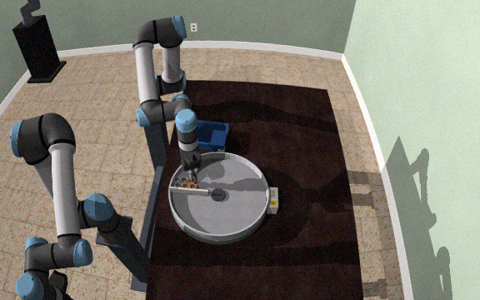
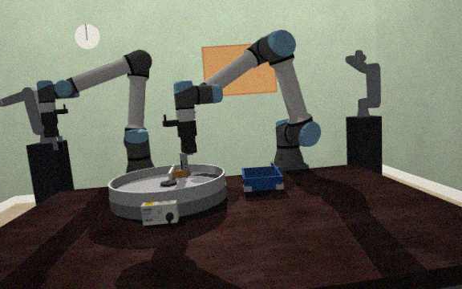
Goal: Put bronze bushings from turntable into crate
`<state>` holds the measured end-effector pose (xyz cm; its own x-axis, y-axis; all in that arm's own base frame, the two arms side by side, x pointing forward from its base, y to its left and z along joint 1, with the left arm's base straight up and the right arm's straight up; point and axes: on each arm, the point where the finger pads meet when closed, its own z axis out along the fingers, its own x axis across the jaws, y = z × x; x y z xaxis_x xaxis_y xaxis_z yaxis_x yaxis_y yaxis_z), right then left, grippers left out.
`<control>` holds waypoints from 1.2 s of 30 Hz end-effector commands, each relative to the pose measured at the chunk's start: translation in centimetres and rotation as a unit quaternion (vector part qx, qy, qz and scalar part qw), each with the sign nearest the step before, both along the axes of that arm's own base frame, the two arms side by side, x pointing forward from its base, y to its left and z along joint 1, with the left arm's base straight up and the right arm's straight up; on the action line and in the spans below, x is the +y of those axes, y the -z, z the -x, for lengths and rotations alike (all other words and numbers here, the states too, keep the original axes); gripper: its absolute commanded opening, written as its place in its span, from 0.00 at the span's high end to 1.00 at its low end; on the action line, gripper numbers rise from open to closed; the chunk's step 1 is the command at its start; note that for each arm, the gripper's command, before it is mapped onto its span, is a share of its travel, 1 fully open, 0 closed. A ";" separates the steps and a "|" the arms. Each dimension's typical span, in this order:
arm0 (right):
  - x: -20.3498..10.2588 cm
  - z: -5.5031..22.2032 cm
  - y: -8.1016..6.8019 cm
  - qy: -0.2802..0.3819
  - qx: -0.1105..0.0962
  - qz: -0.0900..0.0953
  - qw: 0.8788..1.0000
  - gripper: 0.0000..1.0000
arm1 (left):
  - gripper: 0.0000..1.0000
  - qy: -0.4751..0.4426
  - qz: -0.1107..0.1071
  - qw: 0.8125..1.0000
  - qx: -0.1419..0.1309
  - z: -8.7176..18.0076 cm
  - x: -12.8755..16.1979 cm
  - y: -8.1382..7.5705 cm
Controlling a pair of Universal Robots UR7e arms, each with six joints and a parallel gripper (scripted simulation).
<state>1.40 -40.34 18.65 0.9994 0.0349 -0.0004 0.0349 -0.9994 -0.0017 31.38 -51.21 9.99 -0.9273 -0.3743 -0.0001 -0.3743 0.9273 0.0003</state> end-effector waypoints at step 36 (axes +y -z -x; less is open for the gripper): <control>0.0 0.0 -0.1 0.000 0.000 0.001 1.000 0.00 | 0.61 0.000 0.001 1.000 0.000 0.0 0.0 1.1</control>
<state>1.40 -40.34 18.65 0.9994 0.0349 -0.0004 0.0349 -0.9994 -0.0017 31.38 -51.20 9.08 -0.9273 -0.3743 -0.0001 -0.3743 0.9273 0.0005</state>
